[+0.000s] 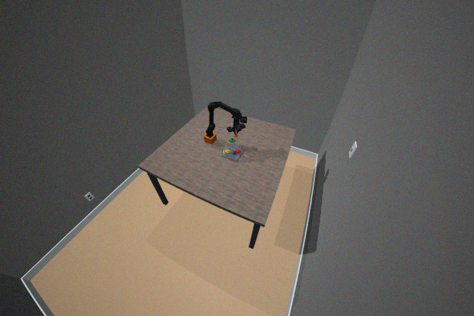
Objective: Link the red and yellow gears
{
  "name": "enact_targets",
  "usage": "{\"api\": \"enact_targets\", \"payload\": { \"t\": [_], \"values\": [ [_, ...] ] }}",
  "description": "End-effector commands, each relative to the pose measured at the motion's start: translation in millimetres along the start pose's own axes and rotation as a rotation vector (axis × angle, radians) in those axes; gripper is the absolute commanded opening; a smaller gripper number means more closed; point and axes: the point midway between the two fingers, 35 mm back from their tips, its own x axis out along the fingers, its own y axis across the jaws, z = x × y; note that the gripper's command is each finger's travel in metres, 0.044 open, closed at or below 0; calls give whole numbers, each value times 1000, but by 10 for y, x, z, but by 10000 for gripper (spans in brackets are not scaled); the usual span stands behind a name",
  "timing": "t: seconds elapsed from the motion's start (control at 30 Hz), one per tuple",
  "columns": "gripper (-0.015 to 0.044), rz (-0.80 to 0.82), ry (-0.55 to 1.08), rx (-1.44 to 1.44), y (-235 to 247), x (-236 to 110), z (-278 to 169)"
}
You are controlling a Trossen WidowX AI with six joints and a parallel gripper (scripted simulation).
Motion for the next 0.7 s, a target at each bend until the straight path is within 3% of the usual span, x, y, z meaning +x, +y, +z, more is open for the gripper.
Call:
{"api": "enact_targets", "payload": {
  "t": [0.0,0.67],
  "values": [
    [0,3,3,-3,-37,35,81],
    [0,2,0,-4,-276,171,441]
  ]
}}
